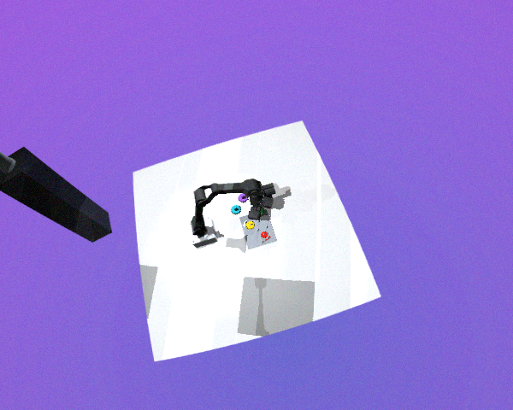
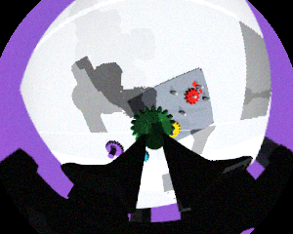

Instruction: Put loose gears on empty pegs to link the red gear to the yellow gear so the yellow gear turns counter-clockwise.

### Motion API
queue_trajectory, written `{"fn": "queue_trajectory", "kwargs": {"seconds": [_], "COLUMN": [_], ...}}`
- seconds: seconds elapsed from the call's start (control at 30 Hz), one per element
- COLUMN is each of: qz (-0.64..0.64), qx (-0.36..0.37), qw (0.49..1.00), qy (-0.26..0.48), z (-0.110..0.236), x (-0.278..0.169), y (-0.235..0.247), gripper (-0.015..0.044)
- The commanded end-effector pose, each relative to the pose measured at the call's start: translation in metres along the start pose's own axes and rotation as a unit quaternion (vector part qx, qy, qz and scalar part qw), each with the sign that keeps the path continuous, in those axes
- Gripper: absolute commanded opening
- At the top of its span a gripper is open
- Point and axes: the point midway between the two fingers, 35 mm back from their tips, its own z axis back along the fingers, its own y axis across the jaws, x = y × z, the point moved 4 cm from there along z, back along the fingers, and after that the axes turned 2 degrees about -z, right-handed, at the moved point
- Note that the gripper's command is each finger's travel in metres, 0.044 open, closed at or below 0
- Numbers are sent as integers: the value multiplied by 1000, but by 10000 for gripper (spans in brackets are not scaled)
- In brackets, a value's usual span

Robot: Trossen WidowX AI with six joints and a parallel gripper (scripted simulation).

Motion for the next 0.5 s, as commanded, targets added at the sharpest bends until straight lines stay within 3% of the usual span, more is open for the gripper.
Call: {"fn": "queue_trajectory", "kwargs": {"seconds": [0.0, 0.47], "qz": [2, 1], "qx": [-2, -3], "qw": [1000, 1000], "qy": [-2, -2], "z": [-4, -20], "x": [1, 4], "y": [-10, -45], "gripper": [0, 0]}}
